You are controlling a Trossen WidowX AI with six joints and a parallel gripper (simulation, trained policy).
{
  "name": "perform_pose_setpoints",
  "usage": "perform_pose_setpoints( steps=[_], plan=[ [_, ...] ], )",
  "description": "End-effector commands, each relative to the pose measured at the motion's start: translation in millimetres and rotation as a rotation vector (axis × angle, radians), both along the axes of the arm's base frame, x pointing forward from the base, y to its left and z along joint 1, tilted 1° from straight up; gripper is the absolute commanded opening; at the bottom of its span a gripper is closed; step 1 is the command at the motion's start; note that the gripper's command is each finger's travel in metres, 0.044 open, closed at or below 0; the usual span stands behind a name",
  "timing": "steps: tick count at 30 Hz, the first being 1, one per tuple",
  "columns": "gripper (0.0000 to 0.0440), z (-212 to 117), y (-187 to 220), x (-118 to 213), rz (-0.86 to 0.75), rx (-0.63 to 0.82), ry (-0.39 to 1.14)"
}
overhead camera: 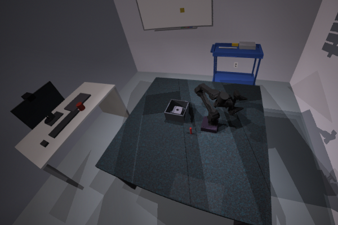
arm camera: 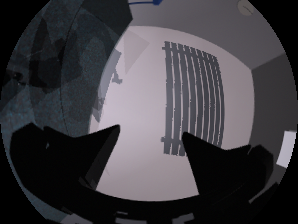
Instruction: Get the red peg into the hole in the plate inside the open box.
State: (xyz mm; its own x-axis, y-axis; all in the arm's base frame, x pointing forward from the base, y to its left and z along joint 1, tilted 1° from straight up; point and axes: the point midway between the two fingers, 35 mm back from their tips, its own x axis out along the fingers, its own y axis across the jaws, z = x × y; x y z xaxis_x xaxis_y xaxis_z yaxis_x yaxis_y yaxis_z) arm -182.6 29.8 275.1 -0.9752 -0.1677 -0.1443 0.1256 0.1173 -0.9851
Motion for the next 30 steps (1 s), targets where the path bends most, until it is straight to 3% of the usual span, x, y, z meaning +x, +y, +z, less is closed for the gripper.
perform_pose_setpoints(
  steps=[1, 3, 30],
  plan=[
    [0.0418, 3.0, 4.6, 0.2, -0.031, -0.004, 0.002],
    [0.0440, 6.9, 14.0, 1.1, -0.095, -0.032, -0.002],
    [0.0440, 6.8, 111.3, 39.8, -0.776, -0.679, 0.015]
  ],
)
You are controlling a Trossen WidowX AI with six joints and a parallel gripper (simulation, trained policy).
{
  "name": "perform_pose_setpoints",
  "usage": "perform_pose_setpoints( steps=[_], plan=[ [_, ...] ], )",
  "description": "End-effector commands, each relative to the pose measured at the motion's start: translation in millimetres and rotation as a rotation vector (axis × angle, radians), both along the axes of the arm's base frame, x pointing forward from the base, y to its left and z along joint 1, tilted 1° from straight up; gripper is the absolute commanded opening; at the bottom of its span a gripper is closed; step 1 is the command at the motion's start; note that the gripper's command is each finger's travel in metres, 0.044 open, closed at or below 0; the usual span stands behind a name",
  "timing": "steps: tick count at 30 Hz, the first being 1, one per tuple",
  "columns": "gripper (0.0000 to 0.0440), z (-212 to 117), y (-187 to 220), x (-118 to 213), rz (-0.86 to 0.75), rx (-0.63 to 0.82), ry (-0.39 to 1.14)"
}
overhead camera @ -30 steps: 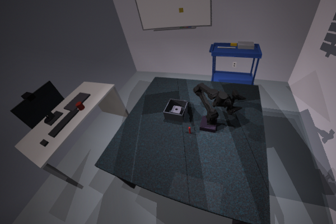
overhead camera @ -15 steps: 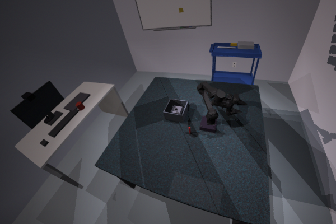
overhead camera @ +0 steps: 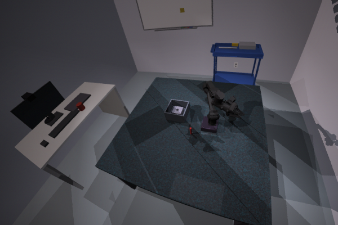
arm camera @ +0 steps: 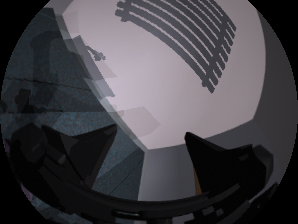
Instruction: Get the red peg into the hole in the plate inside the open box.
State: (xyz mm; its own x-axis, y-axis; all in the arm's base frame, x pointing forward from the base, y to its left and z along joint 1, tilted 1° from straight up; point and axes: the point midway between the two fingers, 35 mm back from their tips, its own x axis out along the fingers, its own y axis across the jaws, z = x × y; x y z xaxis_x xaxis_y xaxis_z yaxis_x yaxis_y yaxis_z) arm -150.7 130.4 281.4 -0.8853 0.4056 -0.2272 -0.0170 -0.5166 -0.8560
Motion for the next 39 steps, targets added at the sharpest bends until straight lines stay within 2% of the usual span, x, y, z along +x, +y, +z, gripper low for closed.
perform_pose_setpoints(
  steps=[1, 19, 39],
  plan=[
    [0.0440, -0.1, 13.6, 10.1, -0.116, -0.095, 0.028],
    [0.0440, -15.7, 56.4, 59.2, -0.573, -0.487, 0.207],
    [0.0440, -41.1, 78.2, 123.2, -1.072, -0.864, 0.518]
  ],
)
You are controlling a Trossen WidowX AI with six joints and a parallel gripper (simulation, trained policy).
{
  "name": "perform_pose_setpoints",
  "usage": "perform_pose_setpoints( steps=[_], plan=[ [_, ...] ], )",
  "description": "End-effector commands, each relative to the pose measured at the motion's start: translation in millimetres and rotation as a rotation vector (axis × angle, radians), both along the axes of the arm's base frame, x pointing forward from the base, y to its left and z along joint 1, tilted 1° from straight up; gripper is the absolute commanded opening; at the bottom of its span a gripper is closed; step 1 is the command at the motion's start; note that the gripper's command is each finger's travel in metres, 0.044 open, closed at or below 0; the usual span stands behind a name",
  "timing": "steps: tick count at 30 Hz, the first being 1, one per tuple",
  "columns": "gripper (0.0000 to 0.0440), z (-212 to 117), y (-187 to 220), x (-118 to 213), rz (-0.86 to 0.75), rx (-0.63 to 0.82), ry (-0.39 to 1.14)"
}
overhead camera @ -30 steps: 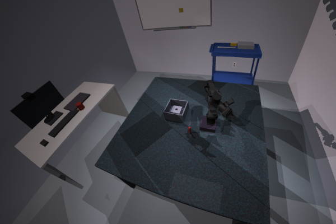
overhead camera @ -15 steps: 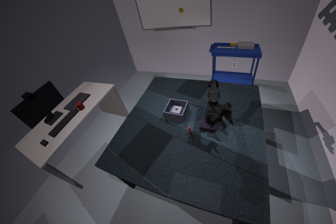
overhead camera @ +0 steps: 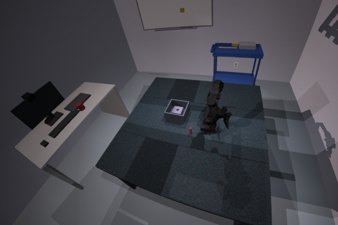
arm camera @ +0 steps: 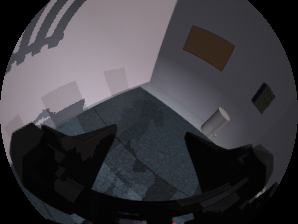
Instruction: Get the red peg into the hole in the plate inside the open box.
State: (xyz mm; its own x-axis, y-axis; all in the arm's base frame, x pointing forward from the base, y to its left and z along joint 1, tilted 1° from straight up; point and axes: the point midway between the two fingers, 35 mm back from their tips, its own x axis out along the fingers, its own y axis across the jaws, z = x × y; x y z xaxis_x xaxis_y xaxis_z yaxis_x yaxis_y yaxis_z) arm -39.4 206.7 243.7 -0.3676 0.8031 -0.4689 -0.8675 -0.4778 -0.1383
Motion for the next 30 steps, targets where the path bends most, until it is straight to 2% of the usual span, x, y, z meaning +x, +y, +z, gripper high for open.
perform_pose_setpoints(
  steps=[1, 30],
  plan=[
    [0.0440, -4.7, 2.3, 15.1, -0.125, -0.065, 0.062],
    [0.0440, -49.9, -16.1, 101.1, -0.949, -0.429, 0.520]
  ],
)
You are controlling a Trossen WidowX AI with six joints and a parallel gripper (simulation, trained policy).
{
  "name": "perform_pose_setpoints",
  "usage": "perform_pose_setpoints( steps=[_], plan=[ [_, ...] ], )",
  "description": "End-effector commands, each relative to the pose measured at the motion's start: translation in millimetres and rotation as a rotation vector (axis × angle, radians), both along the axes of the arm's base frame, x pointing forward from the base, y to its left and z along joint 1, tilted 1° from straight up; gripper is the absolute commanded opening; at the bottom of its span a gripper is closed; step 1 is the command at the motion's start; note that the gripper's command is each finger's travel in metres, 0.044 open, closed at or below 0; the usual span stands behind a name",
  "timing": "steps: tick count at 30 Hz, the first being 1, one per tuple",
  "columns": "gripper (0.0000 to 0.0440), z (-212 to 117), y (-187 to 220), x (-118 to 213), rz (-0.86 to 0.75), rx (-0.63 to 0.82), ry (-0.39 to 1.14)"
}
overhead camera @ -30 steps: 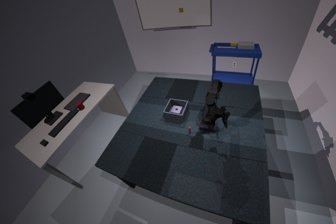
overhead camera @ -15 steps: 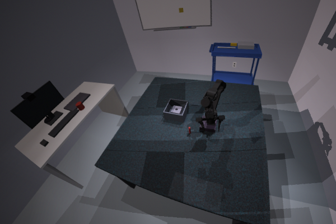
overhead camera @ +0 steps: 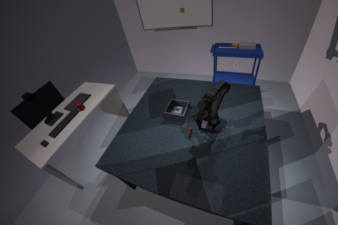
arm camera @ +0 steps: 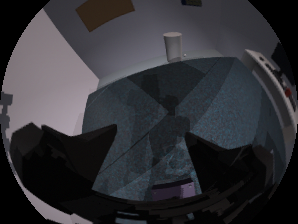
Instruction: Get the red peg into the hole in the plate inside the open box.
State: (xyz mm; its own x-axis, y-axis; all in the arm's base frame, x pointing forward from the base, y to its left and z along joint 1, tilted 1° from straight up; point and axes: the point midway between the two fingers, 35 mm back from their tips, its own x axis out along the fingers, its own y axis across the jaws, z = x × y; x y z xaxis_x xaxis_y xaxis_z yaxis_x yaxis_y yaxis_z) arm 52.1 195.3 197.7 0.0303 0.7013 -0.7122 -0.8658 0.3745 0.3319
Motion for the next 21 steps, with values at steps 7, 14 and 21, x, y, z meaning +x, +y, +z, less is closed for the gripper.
perform_pose_setpoints(
  steps=[7, 14, 21],
  plan=[
    [0.0440, -15.7, -16.3, 26.0, -0.311, -0.111, 0.147],
    [0.0440, -27.6, -30.1, 40.2, -0.521, -0.186, 0.245],
    [0.0440, -39.4, -45.3, 52.1, -0.732, -0.262, 0.339]
  ],
)
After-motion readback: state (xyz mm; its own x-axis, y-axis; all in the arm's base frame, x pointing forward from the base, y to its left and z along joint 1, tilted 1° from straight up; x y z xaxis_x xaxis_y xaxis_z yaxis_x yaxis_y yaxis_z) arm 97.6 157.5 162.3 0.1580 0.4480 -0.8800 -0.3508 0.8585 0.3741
